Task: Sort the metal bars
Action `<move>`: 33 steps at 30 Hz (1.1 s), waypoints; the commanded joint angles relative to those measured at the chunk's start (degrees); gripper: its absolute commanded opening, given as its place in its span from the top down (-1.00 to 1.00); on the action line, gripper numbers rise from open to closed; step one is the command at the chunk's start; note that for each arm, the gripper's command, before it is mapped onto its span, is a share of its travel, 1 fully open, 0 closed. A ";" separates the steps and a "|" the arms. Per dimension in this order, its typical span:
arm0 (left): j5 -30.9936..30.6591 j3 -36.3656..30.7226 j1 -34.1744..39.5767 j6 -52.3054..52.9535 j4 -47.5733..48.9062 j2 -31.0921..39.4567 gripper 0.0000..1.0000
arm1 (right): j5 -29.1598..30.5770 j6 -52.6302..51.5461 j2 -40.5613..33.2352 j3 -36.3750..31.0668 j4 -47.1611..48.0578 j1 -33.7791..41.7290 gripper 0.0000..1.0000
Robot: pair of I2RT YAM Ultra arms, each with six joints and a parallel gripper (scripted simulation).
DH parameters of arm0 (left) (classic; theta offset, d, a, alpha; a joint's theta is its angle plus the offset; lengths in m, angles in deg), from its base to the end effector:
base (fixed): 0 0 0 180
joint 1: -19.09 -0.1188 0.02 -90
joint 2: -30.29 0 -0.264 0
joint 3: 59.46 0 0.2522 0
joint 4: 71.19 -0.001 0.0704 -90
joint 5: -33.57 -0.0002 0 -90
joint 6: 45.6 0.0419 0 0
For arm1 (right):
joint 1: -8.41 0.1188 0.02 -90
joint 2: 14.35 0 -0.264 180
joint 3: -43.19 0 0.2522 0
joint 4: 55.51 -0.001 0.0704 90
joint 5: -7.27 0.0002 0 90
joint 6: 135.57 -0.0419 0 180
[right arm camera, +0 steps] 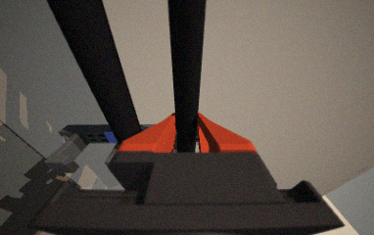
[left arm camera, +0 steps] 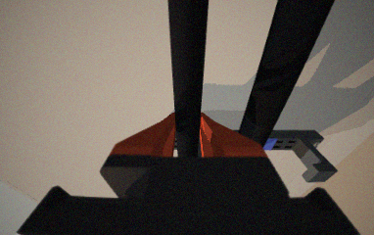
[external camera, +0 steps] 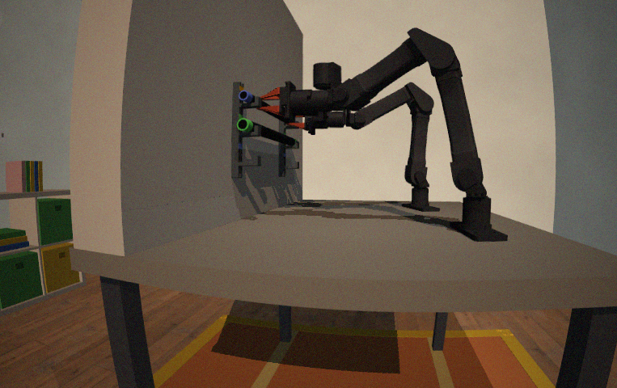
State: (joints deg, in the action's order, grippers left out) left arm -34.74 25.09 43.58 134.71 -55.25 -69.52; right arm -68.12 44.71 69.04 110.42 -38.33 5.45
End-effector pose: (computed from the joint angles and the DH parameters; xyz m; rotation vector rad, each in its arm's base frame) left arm 0.3869 -0.1581 0.3137 1.2243 1.1647 1.1789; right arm 0.3418 -0.0273 0.3126 -1.0377 1.4166 -1.4416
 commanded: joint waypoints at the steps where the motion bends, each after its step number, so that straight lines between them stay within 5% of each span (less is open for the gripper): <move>1: -0.59 1.85 -0.64 -0.30 -1.37 -1.11 1.00 | -0.42 -0.31 0.97 1.79 -1.80 -0.92 1.00; 33: -0.62 4.99 -0.67 -0.27 -5.18 -0.42 1.00 | -0.45 -0.28 0.20 5.08 -5.85 -0.95 1.00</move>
State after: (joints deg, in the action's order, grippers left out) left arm -34.76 27.49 43.47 134.09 -60.00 -69.56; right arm -68.18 44.41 69.09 112.96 -43.29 5.32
